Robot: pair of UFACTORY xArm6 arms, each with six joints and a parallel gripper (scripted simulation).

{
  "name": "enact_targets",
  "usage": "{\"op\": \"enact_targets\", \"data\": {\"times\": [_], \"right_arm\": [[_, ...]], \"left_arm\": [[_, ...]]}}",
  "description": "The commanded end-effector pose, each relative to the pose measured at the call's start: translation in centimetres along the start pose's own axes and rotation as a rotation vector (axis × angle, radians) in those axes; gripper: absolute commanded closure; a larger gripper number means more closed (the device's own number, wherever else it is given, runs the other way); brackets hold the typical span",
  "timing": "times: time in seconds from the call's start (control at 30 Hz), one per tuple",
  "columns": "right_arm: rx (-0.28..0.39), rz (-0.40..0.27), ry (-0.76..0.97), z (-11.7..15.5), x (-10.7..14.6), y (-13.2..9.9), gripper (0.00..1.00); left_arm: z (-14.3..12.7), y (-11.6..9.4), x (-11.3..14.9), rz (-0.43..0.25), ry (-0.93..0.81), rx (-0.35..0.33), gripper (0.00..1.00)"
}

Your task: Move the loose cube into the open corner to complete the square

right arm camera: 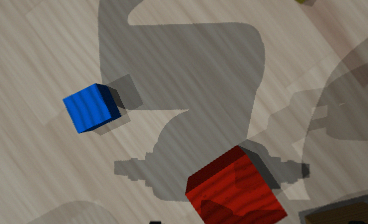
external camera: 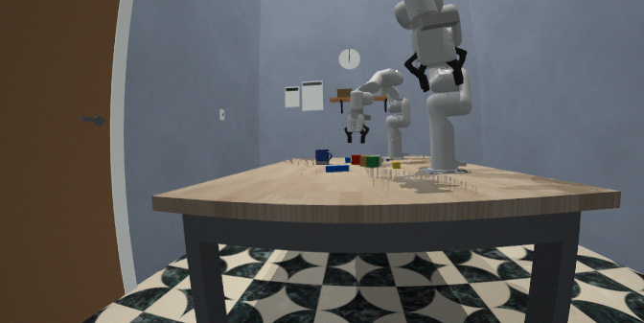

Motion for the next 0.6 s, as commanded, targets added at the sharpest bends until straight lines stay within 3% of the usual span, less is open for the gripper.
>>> {"op": "enact_targets", "data": {"times": [0.0, 0.07, 0.1, 0.27, 0.57], "right_arm": [[0.023, -0.013, -0.278, -0.1, 0.0, 0.0, 0.00], [0.023, -0.013, -0.278, -0.1, 0.0, 0.0, 0.00], [0.027, -0.017, -0.405, -0.1, 0.0, 0.0, 0.00], [0.048, -0.026, -0.598, -0.2, 0.0, 0.0, 0.00], [0.049, -0.026, -0.600, -0.2, 0.0, 0.0, 0.00]], "left_arm": [[-2.4, 1.0, -2.9, -0.028, 0.012, 0.058, 0.00], [-2.4, 1.0, -2.9, -0.028, 0.012, 0.058, 0.00], [-3.2, 1.3, -3.6, -0.031, 0.012, 0.071, 0.00], [-6.3, 2.4, -6.0, -0.033, 0.012, 0.123, 0.00], [-10.3, 3.7, -8.5, -0.020, 0.007, 0.178, 0.00]]}}
Point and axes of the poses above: on each arm, the point where the finger pads meet when closed, its own y axis out along the fingers, its own z axis across the jaws, x = y × z, the point moved 3 cm from there along -y, back along the fingers, and after that the axes turned 15 degrees about -y, right-handed, at the moved point
